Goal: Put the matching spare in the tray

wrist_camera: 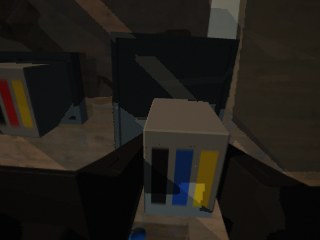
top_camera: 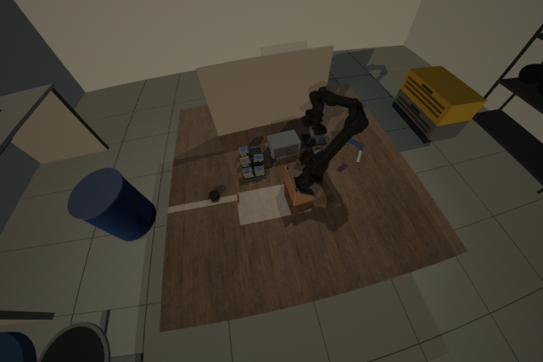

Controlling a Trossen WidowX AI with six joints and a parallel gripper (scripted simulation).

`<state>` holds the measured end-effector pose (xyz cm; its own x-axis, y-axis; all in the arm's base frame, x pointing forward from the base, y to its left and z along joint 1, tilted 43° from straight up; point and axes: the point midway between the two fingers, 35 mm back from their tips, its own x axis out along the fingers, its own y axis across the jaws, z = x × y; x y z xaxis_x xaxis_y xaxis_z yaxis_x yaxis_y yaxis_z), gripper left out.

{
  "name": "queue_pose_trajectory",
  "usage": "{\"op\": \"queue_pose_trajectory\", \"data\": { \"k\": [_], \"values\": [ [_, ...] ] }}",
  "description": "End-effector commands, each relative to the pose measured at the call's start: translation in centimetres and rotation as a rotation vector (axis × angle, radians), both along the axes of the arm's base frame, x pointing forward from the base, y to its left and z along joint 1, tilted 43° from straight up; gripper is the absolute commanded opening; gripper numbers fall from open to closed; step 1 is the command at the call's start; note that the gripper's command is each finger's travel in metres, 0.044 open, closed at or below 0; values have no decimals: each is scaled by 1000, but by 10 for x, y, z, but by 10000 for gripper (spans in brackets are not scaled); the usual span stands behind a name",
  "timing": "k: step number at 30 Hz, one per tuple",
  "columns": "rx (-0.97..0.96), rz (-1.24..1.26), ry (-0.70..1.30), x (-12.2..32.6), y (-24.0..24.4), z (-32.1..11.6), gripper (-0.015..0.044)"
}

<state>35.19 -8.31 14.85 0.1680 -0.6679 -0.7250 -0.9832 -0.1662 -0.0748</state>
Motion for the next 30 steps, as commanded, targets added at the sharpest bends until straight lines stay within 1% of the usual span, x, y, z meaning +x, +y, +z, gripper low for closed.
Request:
{"op": "queue_pose_trajectory", "data": {
  "k": [1, 30],
  "values": [
    [4, 5, 3, 0, -2, -4, 0],
    [-2, 5, 2, 0, -19, -20, 0]
  ]
}}
